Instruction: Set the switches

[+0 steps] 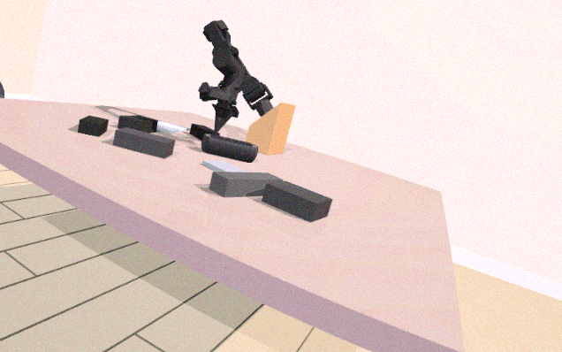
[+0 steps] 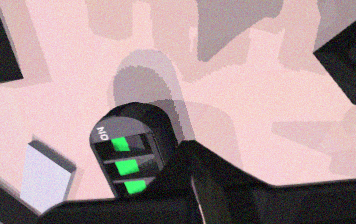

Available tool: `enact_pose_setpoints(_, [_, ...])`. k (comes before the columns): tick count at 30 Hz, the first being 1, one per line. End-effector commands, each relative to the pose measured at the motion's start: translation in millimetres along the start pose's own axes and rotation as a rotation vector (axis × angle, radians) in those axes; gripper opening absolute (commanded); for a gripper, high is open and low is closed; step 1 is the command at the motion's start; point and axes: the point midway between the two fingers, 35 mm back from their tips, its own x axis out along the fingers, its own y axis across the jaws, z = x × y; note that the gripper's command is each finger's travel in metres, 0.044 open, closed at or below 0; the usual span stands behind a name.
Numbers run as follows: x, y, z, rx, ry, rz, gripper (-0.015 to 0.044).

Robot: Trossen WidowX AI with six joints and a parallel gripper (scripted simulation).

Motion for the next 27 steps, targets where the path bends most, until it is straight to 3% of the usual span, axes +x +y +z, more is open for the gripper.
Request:
enact_pose_setpoints(1, [0, 6, 3, -0.119, 0.039, 0.002, 0.0000])
enact_pose_setpoints(4, [-2, 6, 5, -0.253, 0.081, 0.005, 0.0000])
enact_pose_setpoints(13, [-2, 6, 5, -0.253, 0.081, 0.003, 0.0000])
enact_pose_setpoints(27, [-13, 54, -6, -0.259, 0.049, -0.252, 0.0000])
